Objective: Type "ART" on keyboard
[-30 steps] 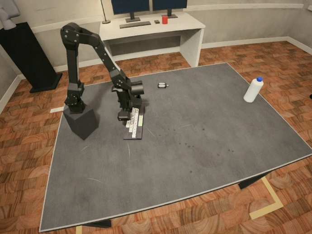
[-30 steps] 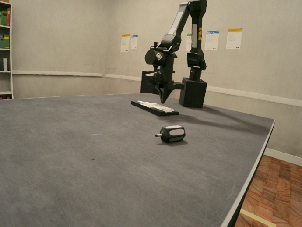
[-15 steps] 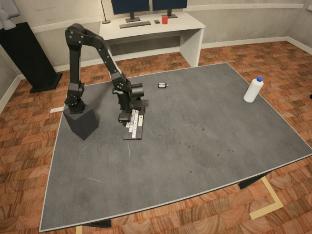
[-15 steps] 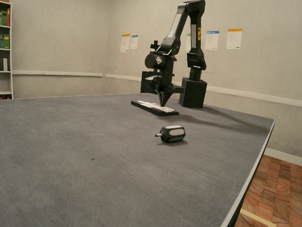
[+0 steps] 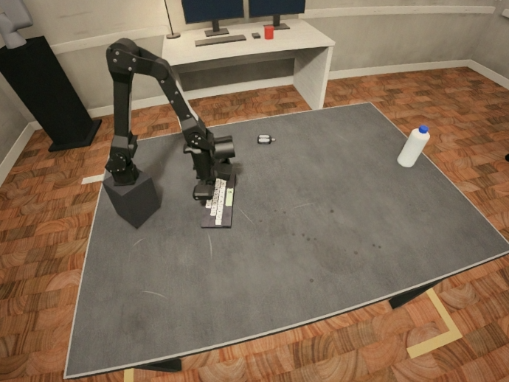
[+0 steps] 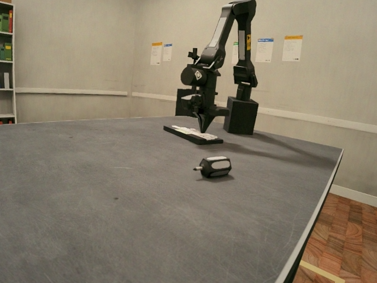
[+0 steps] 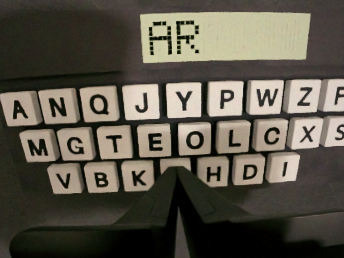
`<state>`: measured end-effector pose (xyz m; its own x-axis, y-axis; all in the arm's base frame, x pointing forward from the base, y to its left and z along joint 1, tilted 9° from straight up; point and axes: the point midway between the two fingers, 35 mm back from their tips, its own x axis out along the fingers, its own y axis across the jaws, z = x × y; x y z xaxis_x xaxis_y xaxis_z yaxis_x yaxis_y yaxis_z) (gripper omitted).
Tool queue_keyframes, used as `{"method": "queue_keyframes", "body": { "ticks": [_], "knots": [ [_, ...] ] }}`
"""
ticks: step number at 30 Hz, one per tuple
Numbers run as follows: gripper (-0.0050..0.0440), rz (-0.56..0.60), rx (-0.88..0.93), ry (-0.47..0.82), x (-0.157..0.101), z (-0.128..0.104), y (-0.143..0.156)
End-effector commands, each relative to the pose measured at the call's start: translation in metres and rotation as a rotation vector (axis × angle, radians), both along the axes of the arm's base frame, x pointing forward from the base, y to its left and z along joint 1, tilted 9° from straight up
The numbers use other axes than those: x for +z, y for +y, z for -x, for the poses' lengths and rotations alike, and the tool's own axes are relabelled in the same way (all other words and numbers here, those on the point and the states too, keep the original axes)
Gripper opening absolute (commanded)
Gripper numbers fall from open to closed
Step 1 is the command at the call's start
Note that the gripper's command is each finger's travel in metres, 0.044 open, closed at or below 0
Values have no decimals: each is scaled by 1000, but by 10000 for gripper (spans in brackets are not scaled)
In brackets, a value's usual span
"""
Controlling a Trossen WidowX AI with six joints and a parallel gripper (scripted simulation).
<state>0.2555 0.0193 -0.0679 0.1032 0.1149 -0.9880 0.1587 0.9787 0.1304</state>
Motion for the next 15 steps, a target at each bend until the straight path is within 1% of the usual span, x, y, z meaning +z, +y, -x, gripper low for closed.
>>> {"method": "queue_keyframes", "body": {
  "ticks": [1,10,15],
  "knots": [
    [-50,0,-2,-11,1,-3,0],
    [-50,0,-2,-2,-2,-1,1],
    [-50,0,-2,-12,1,-2,1]
  ]
}}
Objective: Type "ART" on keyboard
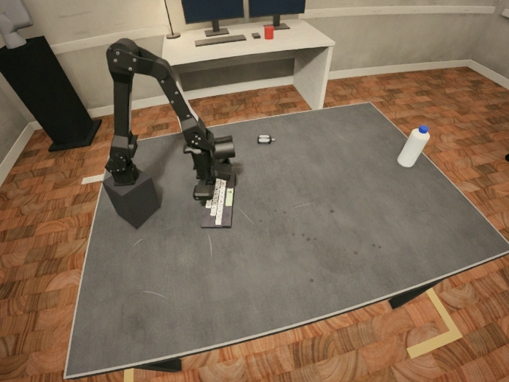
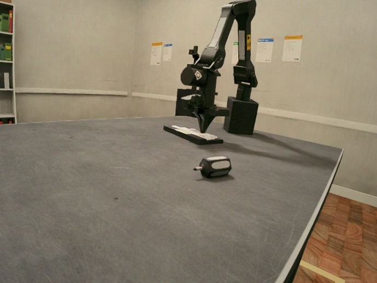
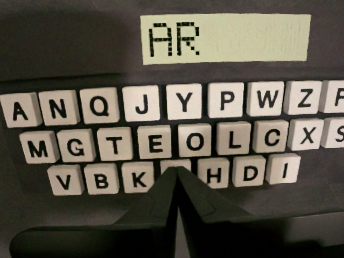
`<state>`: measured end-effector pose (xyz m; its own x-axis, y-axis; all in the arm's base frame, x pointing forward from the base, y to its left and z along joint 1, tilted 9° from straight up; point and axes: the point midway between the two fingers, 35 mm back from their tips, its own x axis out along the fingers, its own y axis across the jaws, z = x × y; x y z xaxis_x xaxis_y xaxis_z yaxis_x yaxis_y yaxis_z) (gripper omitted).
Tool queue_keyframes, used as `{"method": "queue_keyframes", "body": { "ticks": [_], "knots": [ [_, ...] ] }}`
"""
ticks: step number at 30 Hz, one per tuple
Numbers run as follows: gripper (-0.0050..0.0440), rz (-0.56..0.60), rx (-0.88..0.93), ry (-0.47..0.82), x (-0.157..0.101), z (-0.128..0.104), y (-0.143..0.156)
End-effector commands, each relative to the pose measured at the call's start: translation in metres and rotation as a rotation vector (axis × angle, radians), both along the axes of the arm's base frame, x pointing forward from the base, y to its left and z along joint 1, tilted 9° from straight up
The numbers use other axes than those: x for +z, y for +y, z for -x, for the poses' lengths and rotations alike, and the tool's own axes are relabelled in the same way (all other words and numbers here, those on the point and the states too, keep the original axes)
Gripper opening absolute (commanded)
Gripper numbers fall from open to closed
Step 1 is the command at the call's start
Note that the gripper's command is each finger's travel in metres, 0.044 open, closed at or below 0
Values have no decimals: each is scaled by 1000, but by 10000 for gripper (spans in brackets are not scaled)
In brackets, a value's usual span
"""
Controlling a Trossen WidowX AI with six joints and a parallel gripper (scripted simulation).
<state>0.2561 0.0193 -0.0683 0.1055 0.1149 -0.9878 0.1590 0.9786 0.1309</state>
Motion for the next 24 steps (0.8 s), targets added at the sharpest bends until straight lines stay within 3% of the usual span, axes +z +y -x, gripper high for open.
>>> {"method": "queue_keyframes", "body": {
  "ticks": [1,9,14,18,24],
  "knots": [
    [-50,0,-2,-10,2,-2,1],
    [-50,0,-1,-30,11,-7,-1],
    [-50,-1,1,-32,39,-4,-4],
    [-50,-1,1,-32,41,-4,-4],
    [-50,2,-2,-11,41,-25,22]
  ]
}}
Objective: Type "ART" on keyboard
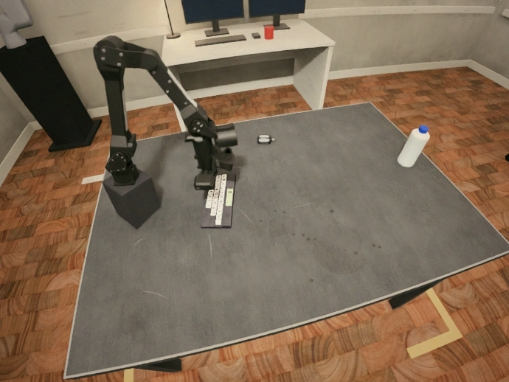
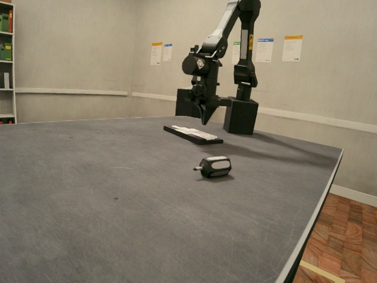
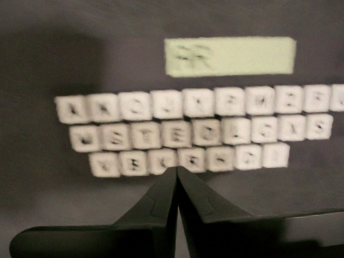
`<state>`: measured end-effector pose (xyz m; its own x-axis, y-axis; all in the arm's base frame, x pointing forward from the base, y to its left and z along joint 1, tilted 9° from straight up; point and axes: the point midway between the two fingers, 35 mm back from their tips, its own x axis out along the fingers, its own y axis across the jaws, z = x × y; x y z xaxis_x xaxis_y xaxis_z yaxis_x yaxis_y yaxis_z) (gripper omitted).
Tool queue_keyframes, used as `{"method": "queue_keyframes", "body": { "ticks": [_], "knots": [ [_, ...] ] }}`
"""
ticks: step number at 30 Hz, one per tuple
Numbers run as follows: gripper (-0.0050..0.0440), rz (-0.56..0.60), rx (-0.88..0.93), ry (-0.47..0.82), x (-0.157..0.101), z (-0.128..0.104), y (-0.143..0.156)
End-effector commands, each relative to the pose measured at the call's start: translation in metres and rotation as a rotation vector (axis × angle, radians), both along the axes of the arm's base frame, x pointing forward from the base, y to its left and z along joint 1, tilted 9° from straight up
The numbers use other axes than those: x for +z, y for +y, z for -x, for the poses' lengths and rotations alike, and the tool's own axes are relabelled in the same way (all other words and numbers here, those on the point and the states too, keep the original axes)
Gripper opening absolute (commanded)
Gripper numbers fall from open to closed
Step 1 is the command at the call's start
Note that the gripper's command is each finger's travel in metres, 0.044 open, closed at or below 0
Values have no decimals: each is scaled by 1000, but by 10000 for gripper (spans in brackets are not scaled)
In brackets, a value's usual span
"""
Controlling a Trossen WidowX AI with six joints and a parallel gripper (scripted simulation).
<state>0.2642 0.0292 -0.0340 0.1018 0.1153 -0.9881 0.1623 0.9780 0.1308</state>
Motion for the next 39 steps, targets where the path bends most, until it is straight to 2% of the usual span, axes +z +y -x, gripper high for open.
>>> {"method": "queue_keyframes", "body": {
  "ticks": [1,5,9,27,39],
  "knots": [
    [-50,3,1,-15,7,-17,12],
    [-50,3,1,-17,5,-19,14],
    [-50,2,1,-1,-11,-13,15],
    [-50,2,1,-1,-29,-15,17],
    [-50,-1,2,-19,-24,-20,17]
  ]
}}
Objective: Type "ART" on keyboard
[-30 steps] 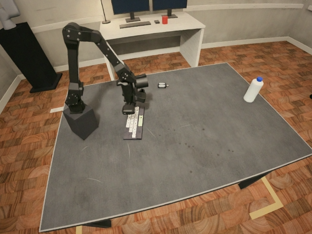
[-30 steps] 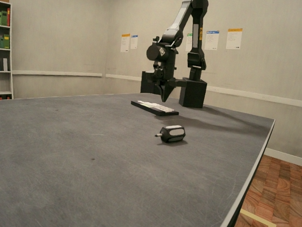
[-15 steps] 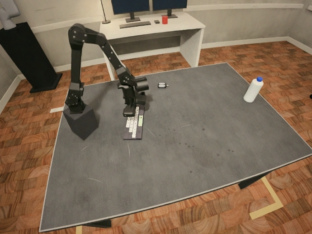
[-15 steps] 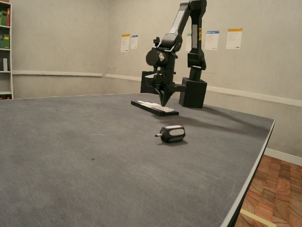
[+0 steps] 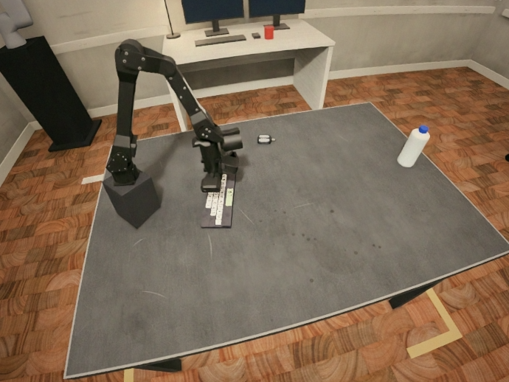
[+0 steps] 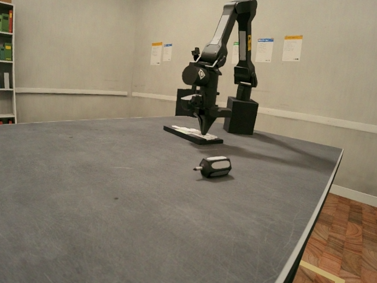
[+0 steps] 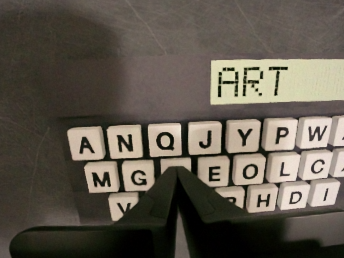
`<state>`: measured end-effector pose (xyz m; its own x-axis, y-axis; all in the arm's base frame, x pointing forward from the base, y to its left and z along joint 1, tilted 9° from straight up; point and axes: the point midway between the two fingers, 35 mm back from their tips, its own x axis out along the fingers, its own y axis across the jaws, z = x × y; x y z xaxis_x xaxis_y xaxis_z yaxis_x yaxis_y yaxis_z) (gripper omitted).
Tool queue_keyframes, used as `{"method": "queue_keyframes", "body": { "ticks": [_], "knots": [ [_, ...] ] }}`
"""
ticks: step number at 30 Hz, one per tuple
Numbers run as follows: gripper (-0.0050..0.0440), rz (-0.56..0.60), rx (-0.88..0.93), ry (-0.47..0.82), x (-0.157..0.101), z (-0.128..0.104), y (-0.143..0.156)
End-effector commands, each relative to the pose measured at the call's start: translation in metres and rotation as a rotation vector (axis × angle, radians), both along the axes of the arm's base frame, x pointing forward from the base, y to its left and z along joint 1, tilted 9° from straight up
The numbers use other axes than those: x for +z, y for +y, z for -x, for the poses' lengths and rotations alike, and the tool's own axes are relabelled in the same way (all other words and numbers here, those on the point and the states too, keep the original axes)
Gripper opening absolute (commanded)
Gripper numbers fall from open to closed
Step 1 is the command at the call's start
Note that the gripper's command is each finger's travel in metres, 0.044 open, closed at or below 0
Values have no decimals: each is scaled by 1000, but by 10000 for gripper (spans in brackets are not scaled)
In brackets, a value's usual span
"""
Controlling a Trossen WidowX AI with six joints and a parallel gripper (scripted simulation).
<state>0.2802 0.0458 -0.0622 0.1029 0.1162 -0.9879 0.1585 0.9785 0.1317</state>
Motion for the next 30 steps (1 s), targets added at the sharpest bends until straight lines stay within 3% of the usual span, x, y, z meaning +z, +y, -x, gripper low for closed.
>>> {"method": "queue_keyframes", "body": {
  "ticks": [1,17,30],
  "knots": [
    [-50,-1,-1,-18,4,-4,0],
    [-50,3,-3,-4,-2,-1,1],
    [-50,-1,-2,-36,13,-9,0]
  ]
}}
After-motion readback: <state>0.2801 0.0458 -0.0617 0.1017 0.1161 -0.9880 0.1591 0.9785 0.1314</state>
